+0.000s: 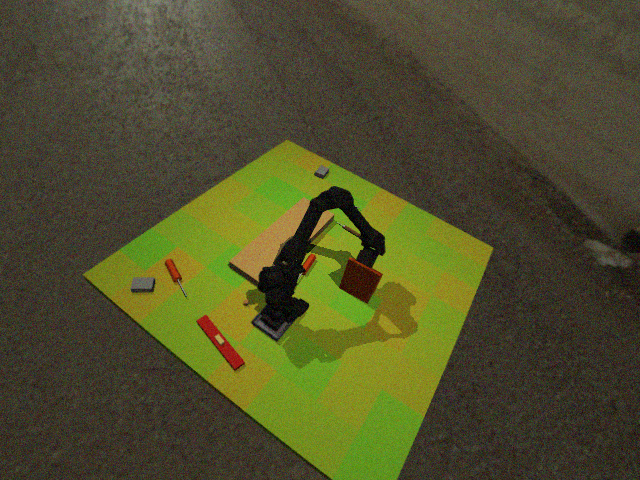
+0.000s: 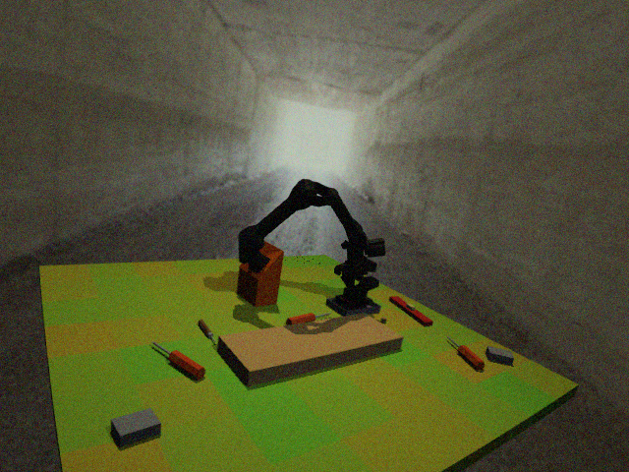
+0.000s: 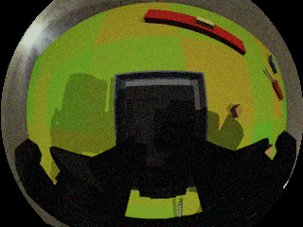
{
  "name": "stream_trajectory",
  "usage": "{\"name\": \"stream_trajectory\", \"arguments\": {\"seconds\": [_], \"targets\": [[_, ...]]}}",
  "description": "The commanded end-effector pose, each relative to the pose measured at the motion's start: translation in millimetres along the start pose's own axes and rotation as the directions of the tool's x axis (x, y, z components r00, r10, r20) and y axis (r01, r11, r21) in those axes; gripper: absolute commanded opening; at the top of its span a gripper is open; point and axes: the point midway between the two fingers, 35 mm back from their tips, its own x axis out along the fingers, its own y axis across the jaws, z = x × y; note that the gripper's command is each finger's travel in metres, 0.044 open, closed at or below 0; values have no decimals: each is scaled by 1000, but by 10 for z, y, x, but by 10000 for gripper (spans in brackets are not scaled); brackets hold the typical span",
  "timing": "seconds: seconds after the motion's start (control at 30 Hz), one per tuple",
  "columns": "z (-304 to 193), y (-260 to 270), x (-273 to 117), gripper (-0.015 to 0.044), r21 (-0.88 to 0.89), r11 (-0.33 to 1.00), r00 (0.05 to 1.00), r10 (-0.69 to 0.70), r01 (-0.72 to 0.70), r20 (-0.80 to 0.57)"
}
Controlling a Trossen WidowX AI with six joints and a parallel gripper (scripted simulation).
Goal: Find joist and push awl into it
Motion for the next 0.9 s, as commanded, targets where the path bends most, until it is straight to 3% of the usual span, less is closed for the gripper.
{"name": "stream_trajectory", "arguments": {"seconds": [0.0,0.4,0.87], "targets": [[2,-7,34,0,-5,1000,1000,-7,7,3],[-39,-8,167,0,-5,1000,1000,-7,7,2],[-8,-13,71,368,0,1000,1000,-2,2,2]]}}
